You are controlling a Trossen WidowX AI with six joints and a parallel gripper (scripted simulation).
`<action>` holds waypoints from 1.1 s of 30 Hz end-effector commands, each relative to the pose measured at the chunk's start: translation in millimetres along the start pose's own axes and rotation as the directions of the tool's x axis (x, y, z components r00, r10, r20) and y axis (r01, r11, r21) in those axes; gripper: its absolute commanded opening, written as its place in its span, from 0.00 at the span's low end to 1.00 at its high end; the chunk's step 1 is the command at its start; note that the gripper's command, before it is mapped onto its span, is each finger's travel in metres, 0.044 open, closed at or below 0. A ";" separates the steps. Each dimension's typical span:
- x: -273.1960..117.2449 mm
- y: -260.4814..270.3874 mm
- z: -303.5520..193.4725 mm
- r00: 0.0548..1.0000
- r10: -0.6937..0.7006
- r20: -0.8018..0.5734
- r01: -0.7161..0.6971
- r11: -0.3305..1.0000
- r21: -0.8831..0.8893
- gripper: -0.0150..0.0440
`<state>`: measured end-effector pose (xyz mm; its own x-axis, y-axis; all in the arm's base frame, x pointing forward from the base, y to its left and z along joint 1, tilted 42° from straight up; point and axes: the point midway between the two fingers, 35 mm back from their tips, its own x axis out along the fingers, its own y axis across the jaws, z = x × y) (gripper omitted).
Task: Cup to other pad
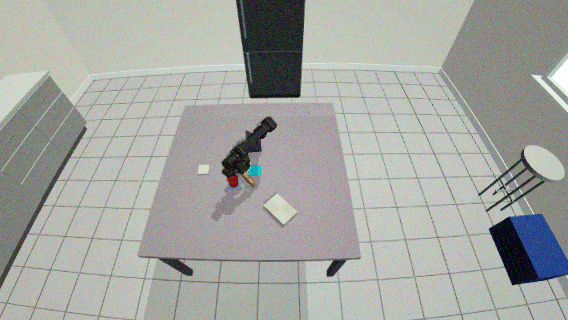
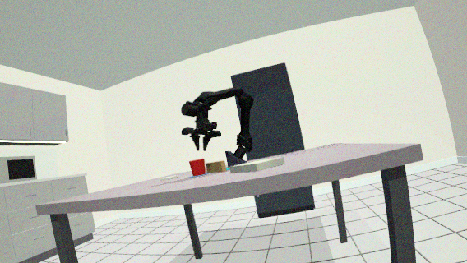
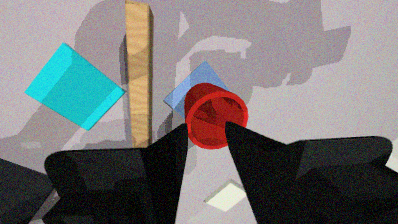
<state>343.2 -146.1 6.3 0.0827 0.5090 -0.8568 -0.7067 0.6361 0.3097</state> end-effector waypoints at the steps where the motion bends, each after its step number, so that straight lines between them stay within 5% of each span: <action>1: 12.7 1.8 -26.3 0.983 0.168 0.079 -0.165 0.986 -0.036 0.50; 33: 48.9 9.0 -23.6 0.981 0.174 0.084 -0.171 0.984 -0.038 0.50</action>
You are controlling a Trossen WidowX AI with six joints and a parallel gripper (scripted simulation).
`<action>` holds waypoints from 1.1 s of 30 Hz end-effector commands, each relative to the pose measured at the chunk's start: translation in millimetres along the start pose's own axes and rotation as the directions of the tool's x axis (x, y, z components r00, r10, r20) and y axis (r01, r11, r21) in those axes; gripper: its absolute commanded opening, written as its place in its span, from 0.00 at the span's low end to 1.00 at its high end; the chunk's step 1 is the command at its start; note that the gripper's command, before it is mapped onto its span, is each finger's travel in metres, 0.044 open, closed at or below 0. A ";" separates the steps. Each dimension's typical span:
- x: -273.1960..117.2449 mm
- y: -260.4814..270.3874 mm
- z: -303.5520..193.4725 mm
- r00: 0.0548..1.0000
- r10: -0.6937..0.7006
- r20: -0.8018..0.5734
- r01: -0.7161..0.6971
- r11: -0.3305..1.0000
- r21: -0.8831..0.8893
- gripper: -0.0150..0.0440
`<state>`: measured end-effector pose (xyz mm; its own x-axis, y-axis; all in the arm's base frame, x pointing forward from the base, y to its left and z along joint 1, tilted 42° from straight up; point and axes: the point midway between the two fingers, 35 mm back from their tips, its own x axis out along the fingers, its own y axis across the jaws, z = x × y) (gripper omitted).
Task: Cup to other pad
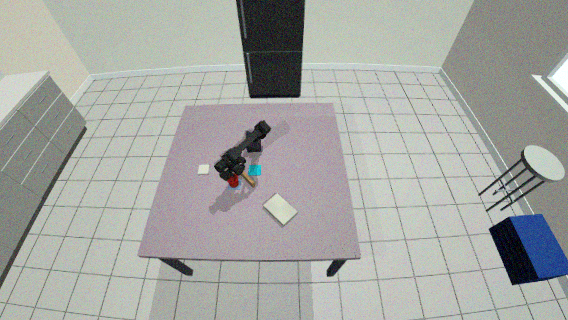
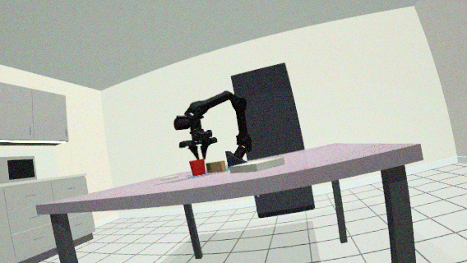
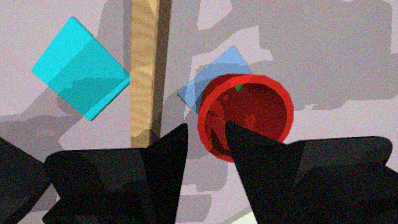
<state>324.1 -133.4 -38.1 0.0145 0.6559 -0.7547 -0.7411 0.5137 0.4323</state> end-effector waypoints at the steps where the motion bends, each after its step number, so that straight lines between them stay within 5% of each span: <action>1: 7.7 0.1 0.3 1.000 0.001 0.005 -0.001 1.000 0.006 0.50; 23: 35.8 2.1 0.2 1.000 0.002 0.006 -0.002 1.000 0.006 0.50; 33: 34.2 2.1 -0.1 1.000 0.003 0.001 -0.003 1.000 0.000 0.39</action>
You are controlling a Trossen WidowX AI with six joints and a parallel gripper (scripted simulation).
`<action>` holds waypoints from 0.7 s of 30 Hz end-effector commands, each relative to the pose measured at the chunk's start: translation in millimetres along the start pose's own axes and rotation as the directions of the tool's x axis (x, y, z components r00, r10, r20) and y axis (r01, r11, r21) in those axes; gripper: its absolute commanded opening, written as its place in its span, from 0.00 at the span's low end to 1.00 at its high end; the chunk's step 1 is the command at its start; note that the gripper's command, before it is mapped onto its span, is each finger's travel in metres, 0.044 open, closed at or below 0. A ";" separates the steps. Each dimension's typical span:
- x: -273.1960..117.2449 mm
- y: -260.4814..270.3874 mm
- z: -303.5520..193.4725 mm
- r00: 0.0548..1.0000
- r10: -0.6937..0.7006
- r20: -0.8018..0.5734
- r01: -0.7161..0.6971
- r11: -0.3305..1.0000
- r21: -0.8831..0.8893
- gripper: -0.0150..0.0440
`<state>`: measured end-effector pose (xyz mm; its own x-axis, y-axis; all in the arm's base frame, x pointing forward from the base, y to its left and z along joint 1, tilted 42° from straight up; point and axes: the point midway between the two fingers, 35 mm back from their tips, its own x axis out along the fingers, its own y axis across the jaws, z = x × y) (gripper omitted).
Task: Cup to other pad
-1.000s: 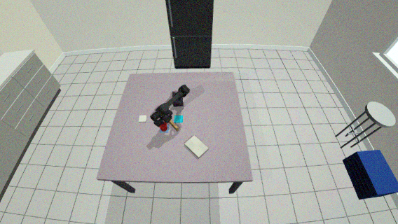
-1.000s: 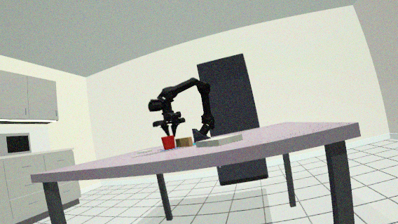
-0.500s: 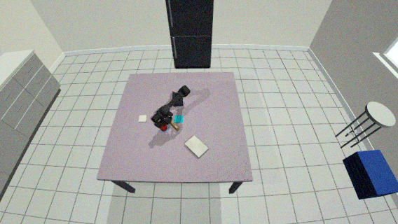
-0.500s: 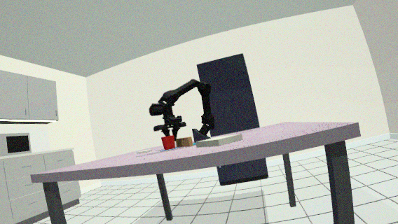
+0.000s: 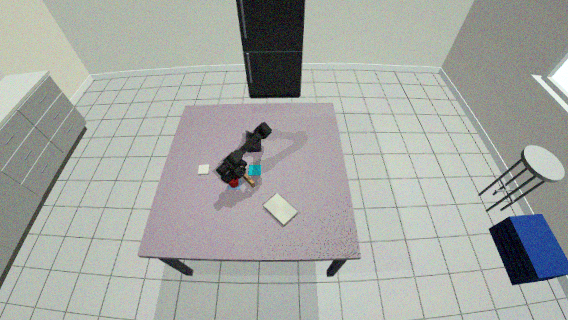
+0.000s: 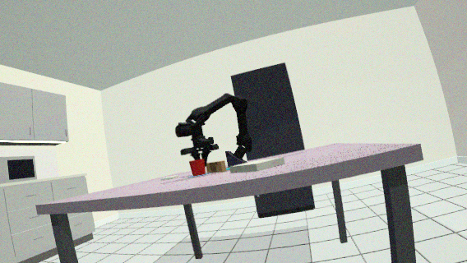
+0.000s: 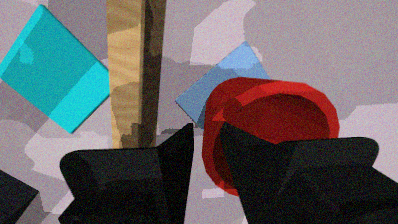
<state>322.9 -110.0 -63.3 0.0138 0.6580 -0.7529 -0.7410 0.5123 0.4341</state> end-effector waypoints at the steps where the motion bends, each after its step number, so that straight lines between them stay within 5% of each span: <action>1: -0.2 0.0 0.1 1.000 0.000 0.000 0.000 1.000 0.000 0.38; 12: -0.2 0.0 0.1 1.000 0.000 0.000 0.000 1.000 0.000 0.26; 21: -10.5 -1.3 0.2 1.000 0.000 0.000 0.000 1.000 0.001 0.25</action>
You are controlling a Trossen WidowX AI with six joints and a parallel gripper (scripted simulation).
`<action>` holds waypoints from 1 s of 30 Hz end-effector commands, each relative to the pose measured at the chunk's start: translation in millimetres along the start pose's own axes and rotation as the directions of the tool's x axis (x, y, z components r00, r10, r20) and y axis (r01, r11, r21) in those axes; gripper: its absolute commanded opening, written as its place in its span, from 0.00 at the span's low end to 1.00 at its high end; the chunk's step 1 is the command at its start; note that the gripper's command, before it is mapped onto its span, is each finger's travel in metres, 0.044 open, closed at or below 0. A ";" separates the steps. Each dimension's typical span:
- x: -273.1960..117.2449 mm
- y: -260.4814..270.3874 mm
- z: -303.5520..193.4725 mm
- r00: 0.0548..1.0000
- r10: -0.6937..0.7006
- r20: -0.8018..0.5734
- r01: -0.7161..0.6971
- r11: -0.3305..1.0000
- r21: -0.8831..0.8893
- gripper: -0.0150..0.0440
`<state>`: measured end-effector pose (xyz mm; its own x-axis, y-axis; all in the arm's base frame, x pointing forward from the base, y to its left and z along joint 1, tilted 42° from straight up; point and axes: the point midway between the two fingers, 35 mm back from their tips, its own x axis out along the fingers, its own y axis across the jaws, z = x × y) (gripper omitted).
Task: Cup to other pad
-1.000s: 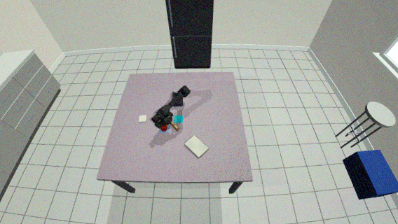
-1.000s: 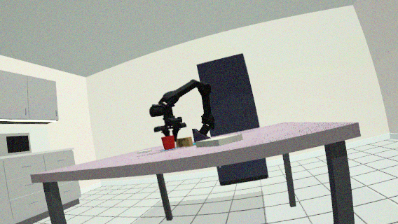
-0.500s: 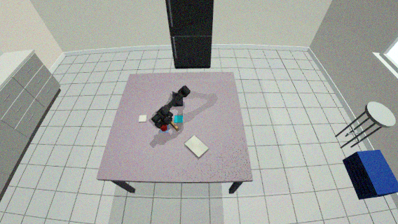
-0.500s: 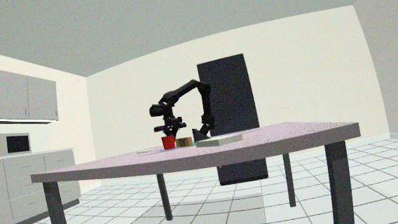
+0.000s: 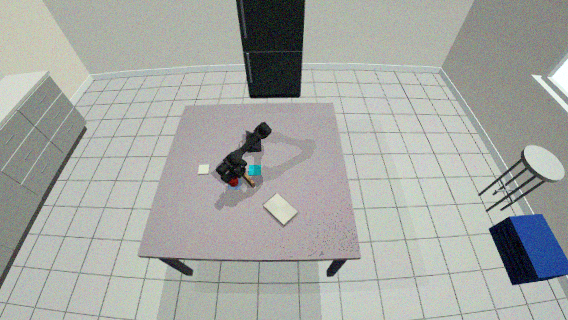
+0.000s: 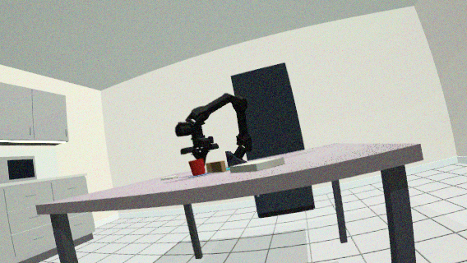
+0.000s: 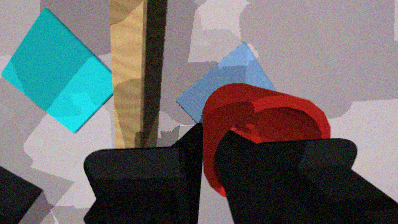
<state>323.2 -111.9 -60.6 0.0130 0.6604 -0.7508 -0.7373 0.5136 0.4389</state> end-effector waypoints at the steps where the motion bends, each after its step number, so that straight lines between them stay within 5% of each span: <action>1: -10.3 -1.5 -0.2 1.000 -0.003 -0.002 0.003 1.000 -0.005 0.25; 30: -70.6 -2.2 2.2 1.000 -0.003 0.005 0.003 1.000 0.007 0.25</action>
<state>325.5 -158.5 -7.2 0.0187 0.6614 -0.7498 -0.7324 0.5196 0.4401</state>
